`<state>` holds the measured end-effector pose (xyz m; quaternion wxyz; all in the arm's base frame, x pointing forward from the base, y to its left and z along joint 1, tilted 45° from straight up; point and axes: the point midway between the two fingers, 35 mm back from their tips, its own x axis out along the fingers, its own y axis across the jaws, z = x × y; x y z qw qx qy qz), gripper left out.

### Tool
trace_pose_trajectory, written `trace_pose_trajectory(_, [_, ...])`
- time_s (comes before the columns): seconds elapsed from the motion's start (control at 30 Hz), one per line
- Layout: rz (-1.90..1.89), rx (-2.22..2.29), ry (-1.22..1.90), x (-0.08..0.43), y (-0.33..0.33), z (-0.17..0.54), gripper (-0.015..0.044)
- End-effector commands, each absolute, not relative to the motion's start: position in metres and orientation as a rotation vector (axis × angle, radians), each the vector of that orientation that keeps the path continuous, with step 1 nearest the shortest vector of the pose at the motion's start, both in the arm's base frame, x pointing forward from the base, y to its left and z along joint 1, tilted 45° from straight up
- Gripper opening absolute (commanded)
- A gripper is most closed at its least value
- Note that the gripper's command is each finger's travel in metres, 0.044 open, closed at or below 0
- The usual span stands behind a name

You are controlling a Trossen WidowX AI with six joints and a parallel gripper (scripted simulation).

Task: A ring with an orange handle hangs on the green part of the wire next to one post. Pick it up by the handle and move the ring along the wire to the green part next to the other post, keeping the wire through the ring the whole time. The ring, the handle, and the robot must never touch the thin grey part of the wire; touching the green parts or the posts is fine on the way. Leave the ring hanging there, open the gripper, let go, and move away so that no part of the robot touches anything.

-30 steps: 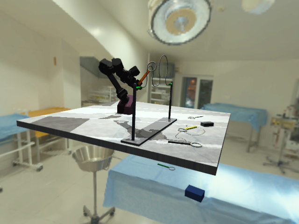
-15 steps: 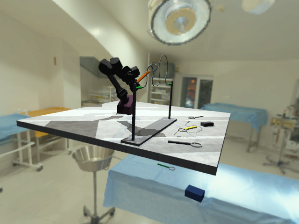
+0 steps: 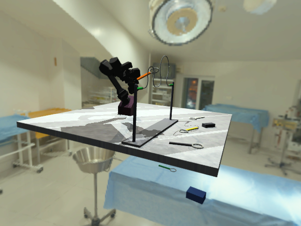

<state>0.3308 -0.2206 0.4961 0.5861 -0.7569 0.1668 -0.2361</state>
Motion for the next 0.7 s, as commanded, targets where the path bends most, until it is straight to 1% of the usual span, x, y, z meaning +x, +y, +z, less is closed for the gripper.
trace_pose_trajectory(0.0, [-0.566, -1.844, 0.373, 0.331, -0.218, 0.502, -0.015])
trace_pose_trajectory(0.67, [-0.658, -2.277, 0.294, 0.332, -0.201, 0.53, -0.015])
